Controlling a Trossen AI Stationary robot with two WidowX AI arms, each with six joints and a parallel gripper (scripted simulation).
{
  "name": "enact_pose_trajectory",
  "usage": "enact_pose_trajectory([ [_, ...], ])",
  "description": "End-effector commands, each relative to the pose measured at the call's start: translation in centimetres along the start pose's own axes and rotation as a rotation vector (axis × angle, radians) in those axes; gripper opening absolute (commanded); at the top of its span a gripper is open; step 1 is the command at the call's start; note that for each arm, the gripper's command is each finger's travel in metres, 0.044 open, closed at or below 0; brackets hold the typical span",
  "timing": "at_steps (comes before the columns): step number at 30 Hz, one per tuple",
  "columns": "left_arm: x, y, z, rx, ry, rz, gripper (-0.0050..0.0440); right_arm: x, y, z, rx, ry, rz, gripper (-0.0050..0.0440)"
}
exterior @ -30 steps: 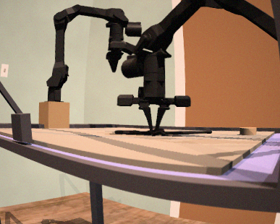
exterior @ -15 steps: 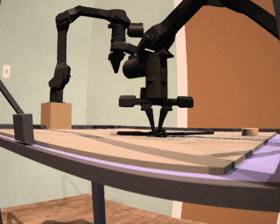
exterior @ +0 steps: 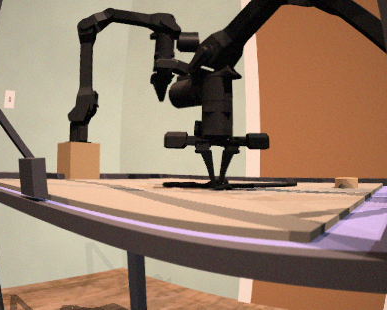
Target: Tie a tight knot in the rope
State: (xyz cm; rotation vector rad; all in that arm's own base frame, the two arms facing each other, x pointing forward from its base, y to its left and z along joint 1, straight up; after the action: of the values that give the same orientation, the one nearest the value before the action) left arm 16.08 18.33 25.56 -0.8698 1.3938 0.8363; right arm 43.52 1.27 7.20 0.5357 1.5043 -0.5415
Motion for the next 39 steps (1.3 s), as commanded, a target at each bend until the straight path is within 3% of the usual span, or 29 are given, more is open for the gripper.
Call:
enact_pose_trajectory([
  [1, -0.5, 0.0, -0.1, 0.004, -0.017, -0.006, 0.0085, -1.3, 0.2, -0.4, -0.001, -0.023, 0.024, 0.0020],
  [39, -0.5, 0.0, -0.1, 0.004, -0.017, -0.006, 0.0085, -1.2, 0.7, -3.7, -0.001, -0.021, 0.025, 0.0020],
])
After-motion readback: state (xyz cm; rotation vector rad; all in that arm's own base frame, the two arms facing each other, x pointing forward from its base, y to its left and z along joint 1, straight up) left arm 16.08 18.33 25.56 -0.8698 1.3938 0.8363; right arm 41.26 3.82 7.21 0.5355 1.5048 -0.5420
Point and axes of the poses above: on each arm, the point midway between the two fingers, 35 mm back from their tips, its own x axis out along the fingers, its own y axis across the jaws, z = x × y, the point moved 10 cm from there along -x, back along the fingers, and after that the axes turned 9 degrees about -x, right-handed, at the moved point
